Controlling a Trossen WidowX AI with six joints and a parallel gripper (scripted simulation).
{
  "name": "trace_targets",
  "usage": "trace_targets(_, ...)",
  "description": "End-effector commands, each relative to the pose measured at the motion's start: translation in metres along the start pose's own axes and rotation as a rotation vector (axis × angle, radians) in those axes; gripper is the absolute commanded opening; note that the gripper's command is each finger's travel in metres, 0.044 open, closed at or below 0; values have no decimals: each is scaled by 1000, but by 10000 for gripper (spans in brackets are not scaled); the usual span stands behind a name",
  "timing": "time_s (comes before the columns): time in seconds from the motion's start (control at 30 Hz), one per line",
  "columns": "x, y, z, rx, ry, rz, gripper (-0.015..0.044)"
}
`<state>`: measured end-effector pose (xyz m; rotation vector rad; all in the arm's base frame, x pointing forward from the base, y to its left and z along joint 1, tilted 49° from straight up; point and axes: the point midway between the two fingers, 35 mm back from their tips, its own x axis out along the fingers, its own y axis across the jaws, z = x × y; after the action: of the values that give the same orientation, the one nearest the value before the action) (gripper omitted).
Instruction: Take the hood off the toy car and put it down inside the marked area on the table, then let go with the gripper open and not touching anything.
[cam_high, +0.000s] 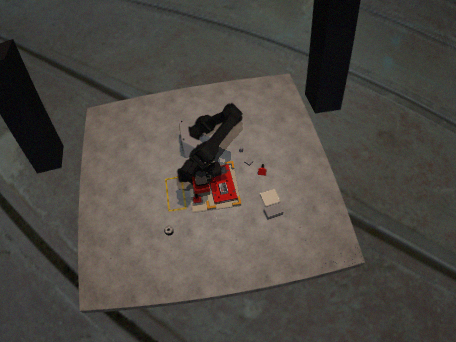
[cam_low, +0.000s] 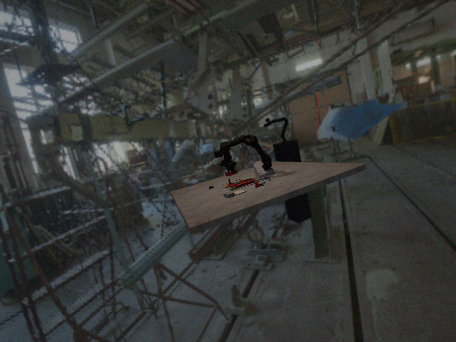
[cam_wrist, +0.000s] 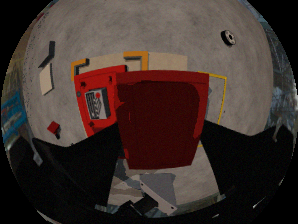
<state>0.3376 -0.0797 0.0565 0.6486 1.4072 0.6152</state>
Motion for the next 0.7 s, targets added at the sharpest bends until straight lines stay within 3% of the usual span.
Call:
trace_targets(0.0,-3,-22,-3,-6,-4,-7,0)
trace_targets(0.67,-1,-128,-43,-14,-1,7,0)
